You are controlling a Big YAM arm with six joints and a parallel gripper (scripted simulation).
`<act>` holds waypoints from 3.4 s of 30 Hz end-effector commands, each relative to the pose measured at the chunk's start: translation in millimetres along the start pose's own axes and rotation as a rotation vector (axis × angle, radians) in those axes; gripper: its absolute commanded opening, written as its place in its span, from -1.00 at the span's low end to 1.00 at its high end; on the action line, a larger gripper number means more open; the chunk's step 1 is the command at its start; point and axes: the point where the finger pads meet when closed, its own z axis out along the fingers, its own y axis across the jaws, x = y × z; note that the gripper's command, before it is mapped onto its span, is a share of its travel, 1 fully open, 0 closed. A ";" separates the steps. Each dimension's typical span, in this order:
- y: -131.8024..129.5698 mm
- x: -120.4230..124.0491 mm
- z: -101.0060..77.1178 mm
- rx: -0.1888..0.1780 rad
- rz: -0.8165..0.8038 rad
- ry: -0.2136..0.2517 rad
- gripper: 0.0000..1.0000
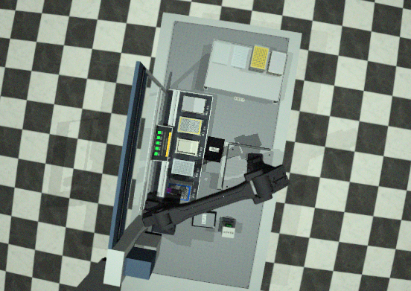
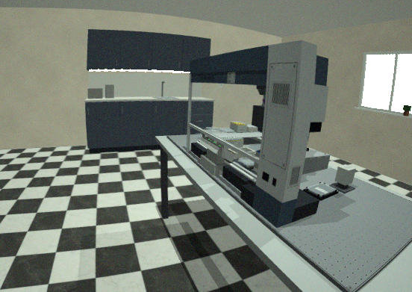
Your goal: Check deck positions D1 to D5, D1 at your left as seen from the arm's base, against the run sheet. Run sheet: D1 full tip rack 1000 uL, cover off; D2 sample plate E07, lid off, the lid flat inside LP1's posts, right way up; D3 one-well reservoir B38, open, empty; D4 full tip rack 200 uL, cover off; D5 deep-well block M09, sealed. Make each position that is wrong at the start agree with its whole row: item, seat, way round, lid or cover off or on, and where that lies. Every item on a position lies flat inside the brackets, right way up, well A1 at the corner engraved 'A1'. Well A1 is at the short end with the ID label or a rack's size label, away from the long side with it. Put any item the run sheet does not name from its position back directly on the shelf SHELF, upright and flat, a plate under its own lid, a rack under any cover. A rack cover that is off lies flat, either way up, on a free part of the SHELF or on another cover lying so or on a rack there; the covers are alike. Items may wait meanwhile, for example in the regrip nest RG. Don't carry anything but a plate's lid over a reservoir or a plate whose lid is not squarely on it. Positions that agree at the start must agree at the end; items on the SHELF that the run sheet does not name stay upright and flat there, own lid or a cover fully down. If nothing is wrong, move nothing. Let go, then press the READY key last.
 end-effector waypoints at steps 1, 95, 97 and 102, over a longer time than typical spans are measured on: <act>3.0 -5.2 3.9 -0.004 -0.008 -0.009 1.00; -1.3 -6.1 144.7 -0.003 0.000 -0.008 1.00; -1.1 -6.0 148.1 -0.003 0.000 -0.008 1.00; -1.3 -6.0 154.8 -0.003 0.000 -0.008 1.00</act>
